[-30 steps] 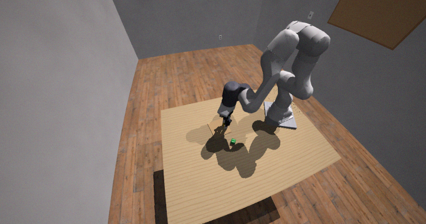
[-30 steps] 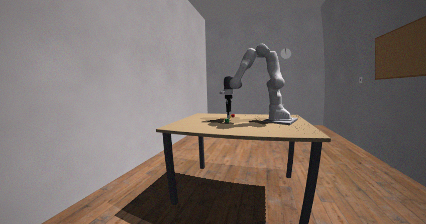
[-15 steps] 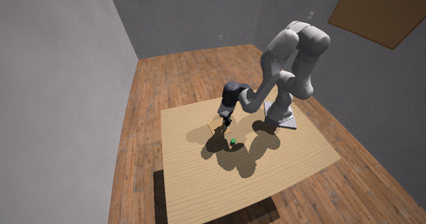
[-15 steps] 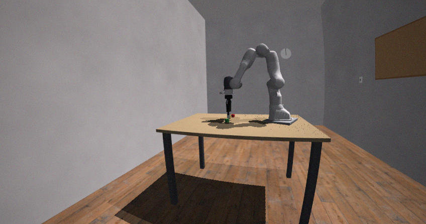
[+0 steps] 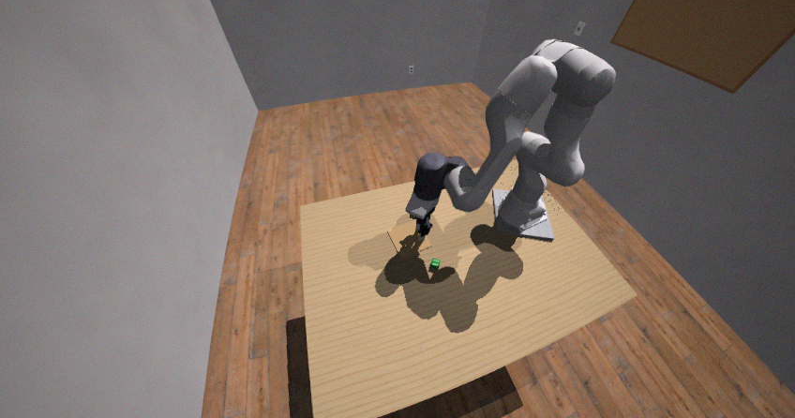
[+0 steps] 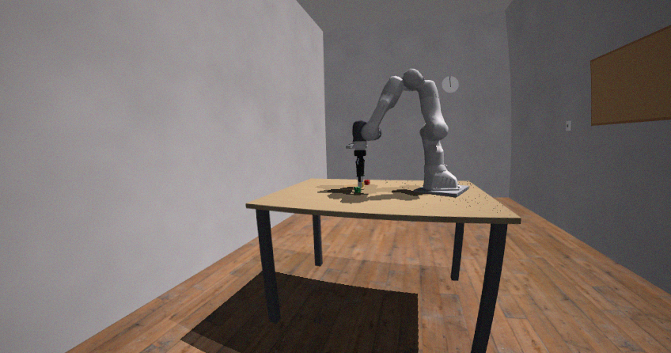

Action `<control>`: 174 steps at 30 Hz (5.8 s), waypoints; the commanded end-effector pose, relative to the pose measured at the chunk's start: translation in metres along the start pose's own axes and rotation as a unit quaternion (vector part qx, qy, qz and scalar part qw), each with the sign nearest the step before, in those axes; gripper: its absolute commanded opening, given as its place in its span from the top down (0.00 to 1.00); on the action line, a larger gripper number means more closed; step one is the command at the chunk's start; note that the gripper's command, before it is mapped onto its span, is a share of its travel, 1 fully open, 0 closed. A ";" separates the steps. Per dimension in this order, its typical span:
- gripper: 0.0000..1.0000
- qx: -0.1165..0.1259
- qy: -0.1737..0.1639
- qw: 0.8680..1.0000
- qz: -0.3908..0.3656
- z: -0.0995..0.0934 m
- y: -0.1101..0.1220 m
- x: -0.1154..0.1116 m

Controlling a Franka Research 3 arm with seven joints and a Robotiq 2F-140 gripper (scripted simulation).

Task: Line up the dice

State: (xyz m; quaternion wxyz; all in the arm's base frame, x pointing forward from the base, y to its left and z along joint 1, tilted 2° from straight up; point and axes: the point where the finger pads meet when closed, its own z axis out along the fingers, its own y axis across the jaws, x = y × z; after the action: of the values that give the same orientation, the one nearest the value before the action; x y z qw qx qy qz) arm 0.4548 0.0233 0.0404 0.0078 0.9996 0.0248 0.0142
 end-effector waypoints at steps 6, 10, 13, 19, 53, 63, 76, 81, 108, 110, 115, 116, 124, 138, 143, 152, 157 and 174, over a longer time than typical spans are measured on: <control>0.84 0.001 0.002 1.000 -0.001 0.000 -0.001 0.002; 0.84 0.001 0.002 1.000 -0.001 0.000 -0.001 0.002; 0.84 0.001 0.002 1.000 -0.001 0.000 -0.001 0.002; 0.84 0.001 0.002 1.000 -0.001 0.000 -0.001 0.002; 0.72 0.001 0.002 1.000 -0.001 0.000 -0.001 0.002; 0.72 0.001 0.002 1.000 -0.001 0.000 -0.001 0.002; 0.72 0.001 0.002 1.000 -0.001 -0.031 -0.001 0.001; 0.72 0.001 0.002 1.000 -0.001 -0.058 -0.001 0.001; 0.00 0.001 0.002 1.000 -0.001 -0.090 -0.001 0.001; 0.00 0.001 0.002 1.000 -0.001 -0.090 -0.001 0.001; 0.00 0.001 0.002 1.000 -0.001 -0.090 -0.001 0.001; 0.00 0.001 0.002 1.000 0.000 -0.090 0.000 0.001; 0.00 0.001 0.002 0.993 0.121 -0.089 0.015 0.001; 0.00 0.001 0.001 0.967 0.256 -0.088 0.032 0.000; 0.00 0.001 0.001 0.955 0.297 -0.087 0.037 0.000; 0.00 0.002 0.001 0.927 0.375 -0.087 0.048 -0.001; 0.00 0.002 0.001 0.909 0.416 -0.086 0.053 -0.001; 0.00 0.002 0.001 0.836 0.549 -0.085 0.072 -0.004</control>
State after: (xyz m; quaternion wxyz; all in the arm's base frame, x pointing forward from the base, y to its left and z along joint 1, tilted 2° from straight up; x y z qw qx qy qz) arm 0.4526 -0.0461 0.1281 -0.0068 0.8876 -0.4604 0.0146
